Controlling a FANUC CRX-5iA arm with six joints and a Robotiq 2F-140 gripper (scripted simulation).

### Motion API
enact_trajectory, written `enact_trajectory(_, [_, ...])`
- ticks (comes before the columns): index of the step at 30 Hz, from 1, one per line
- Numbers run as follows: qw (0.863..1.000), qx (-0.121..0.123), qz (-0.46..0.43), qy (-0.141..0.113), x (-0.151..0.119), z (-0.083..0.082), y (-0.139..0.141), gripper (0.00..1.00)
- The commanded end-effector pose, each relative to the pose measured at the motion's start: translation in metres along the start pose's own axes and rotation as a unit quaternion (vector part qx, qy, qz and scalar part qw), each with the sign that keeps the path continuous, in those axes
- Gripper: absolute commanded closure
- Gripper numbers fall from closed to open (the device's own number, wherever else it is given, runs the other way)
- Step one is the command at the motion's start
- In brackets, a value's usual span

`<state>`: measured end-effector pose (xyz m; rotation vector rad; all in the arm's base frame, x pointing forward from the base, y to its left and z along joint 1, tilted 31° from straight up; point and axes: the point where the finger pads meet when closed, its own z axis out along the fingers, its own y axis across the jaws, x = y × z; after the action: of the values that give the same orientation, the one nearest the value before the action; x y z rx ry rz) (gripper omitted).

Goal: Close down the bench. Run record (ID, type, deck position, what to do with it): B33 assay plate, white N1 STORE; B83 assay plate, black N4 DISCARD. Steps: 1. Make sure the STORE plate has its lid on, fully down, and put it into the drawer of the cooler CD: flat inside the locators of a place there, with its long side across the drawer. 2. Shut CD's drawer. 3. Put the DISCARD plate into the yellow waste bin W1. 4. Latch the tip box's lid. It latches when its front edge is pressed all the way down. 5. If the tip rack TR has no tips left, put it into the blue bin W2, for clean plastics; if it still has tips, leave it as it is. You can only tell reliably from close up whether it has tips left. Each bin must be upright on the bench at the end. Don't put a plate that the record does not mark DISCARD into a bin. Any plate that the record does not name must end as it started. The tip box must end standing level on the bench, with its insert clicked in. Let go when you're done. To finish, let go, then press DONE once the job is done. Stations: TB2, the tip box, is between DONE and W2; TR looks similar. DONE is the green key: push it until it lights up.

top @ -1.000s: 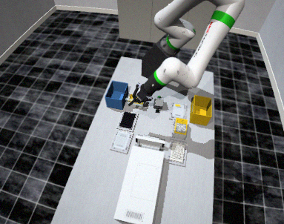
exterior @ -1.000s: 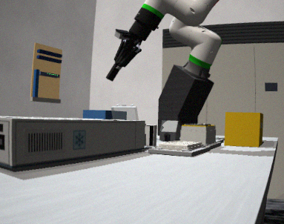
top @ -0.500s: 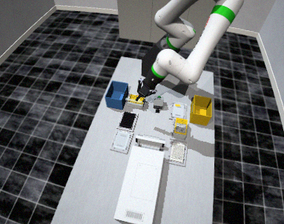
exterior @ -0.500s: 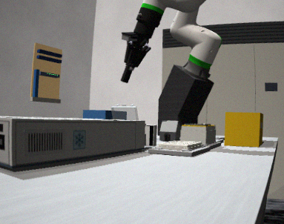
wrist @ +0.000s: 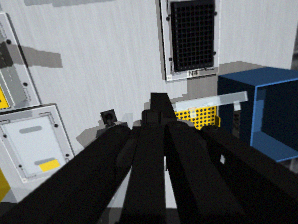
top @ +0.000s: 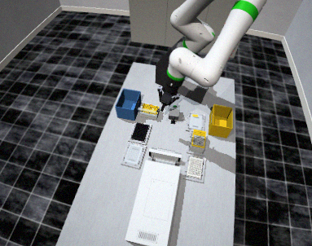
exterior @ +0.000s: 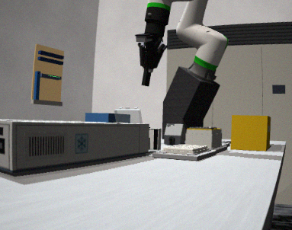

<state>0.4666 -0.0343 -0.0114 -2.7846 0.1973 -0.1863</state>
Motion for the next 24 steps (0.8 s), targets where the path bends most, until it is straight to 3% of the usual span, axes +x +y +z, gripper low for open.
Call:
enact_trajectory(1, [0.999,0.031,-0.022,0.0,-0.004,-0.004,-0.017,0.9])
enact_trajectory(3, [0.999,0.031,-0.022,0.0,-0.004,-0.004,-0.017,0.9])
enact_trajectory(5, [0.997,0.057,-0.042,0.003,-0.004,-0.006,-0.026,0.9])
enact_trajectory(8, [0.997,0.061,-0.045,0.004,-0.006,-0.009,-0.039,0.9])
enact_trajectory(11, [0.993,0.091,-0.07,0.011,-0.006,-0.012,-0.05,0.9])
enact_trajectory(24, [0.993,0.091,-0.07,0.011,-0.006,-0.015,-0.058,0.9])
